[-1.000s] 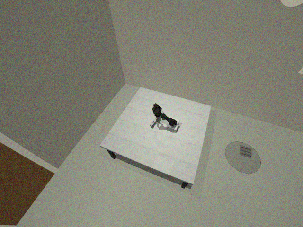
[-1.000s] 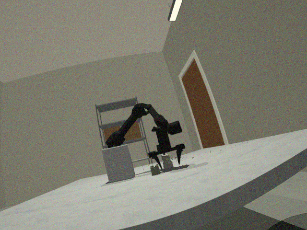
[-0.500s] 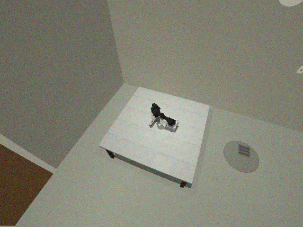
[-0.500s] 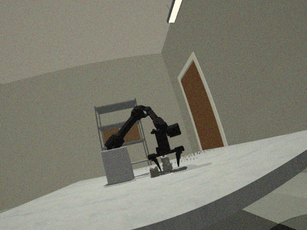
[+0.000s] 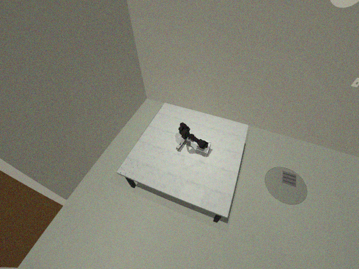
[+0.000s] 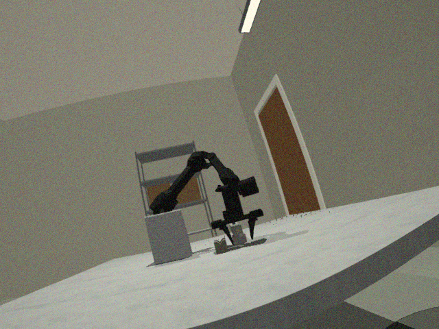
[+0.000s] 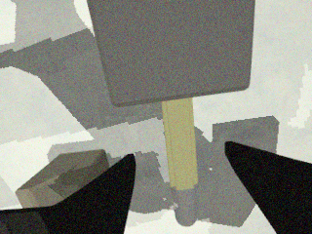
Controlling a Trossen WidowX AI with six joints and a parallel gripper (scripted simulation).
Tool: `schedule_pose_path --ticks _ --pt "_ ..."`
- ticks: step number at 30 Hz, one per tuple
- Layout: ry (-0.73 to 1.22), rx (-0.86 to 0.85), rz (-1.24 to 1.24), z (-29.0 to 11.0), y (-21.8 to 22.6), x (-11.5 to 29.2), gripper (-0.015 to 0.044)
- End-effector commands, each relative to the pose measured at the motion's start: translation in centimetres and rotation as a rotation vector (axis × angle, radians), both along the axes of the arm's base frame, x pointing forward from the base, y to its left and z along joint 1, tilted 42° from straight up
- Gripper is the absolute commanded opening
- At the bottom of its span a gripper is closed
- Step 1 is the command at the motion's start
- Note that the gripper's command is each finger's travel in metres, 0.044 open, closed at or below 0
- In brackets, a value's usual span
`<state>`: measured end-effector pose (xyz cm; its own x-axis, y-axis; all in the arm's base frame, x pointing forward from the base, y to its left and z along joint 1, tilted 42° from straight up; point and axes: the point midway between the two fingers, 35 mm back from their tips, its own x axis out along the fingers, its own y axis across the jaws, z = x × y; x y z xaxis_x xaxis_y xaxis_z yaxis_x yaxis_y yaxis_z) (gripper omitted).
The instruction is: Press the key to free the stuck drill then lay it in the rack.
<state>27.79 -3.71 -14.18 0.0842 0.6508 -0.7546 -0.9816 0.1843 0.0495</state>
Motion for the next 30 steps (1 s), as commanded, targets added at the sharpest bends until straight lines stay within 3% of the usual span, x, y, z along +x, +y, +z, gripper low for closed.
schedule_pose_path --ticks 1,9,30 --pt "0.0 0.0 0.0 0.0 -0.01 0.0 0.023" --pt "0.0 0.0 0.0 0.0 -0.01 0.0 0.002" --pt "0.004 0.006 -0.004 0.26 -0.21 -0.37 0.0"
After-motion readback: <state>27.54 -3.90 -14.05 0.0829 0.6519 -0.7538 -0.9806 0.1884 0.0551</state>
